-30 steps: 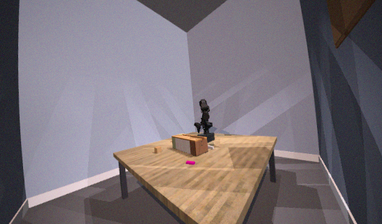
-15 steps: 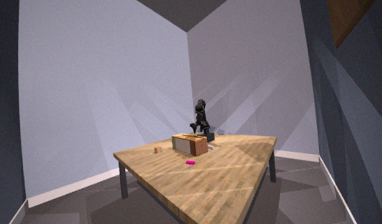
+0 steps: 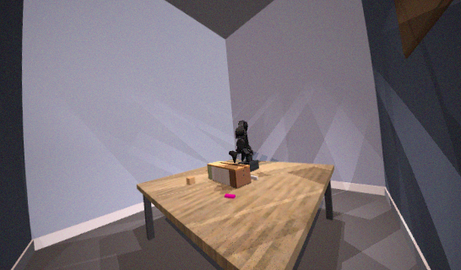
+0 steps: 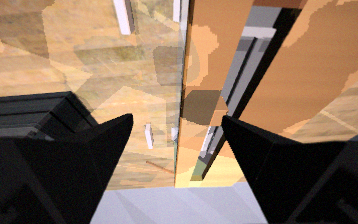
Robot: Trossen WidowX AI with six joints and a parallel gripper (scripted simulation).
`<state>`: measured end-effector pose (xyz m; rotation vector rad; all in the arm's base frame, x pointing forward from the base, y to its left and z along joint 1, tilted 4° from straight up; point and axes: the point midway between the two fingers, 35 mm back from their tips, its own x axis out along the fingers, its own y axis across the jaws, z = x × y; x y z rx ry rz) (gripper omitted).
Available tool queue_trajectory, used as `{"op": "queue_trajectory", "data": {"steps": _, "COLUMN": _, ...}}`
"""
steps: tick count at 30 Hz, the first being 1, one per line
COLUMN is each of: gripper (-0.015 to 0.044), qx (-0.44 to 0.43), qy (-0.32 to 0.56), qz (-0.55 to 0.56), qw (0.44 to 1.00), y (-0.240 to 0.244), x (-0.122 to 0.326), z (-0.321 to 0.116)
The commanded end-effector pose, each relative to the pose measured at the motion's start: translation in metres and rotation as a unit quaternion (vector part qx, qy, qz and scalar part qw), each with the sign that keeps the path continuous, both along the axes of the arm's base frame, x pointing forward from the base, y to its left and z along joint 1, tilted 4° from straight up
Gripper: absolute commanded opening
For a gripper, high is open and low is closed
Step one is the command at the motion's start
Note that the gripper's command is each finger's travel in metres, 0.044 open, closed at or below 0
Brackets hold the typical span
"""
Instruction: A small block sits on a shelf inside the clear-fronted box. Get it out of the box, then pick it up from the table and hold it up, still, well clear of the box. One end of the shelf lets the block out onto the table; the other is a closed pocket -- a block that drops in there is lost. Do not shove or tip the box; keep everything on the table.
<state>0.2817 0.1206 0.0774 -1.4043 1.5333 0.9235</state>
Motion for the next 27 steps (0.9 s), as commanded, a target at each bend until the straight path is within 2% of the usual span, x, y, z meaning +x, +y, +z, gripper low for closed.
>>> {"op": "queue_trajectory", "data": {"steps": 1, "gripper": 0.04, "qx": -0.005, "qy": 0.005, "qz": 0.003, "qw": 1.0, "y": -0.002, "x": -0.001, "z": -0.011}}
{"op": "queue_trajectory", "data": {"steps": 27, "gripper": 0.04, "qx": -0.005, "qy": 0.005, "qz": 0.003, "qw": 1.0, "y": -0.007, "x": 0.002, "z": -0.053}}
